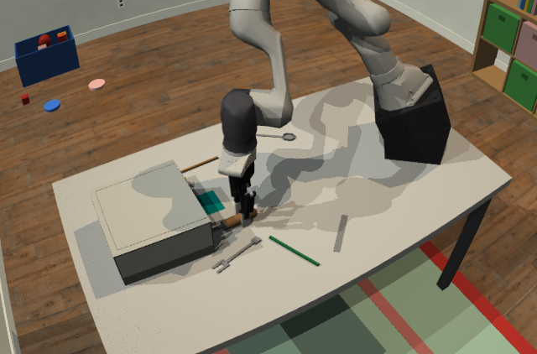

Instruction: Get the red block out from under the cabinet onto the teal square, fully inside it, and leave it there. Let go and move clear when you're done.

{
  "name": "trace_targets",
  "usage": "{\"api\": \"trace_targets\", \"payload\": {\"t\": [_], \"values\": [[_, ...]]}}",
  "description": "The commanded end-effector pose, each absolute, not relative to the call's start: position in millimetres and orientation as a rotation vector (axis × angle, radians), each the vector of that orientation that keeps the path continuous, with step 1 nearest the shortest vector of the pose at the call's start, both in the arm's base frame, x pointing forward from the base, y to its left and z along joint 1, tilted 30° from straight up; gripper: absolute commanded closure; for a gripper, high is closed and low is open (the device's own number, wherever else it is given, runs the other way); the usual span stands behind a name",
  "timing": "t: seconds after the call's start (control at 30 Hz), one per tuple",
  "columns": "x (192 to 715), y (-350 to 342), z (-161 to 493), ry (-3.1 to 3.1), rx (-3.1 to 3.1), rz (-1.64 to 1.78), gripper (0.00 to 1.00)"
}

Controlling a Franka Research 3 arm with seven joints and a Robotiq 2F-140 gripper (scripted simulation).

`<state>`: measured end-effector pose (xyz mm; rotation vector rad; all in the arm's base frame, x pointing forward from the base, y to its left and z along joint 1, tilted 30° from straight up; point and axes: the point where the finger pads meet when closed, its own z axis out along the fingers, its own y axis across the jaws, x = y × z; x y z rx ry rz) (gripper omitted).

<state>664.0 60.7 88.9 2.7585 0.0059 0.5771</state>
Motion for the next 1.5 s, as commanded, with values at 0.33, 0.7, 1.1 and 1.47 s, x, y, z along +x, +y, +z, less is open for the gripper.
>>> {"api": "trace_targets", "payload": {"t": [0.33, 0.7, 1.1, 1.47], "values": [[663.2, 52.0, 91.4, 0.015, 2.758, 0.572, 1.0], [661.3, 26.7, 99.6, 0.012, 2.758, 0.572, 1.0], [659.4, 1.6, 107.7, 0.008, 2.759, 0.573, 1.0], [658.8, -7.1, 110.5, 0.007, 2.759, 0.573, 1.0]]}}
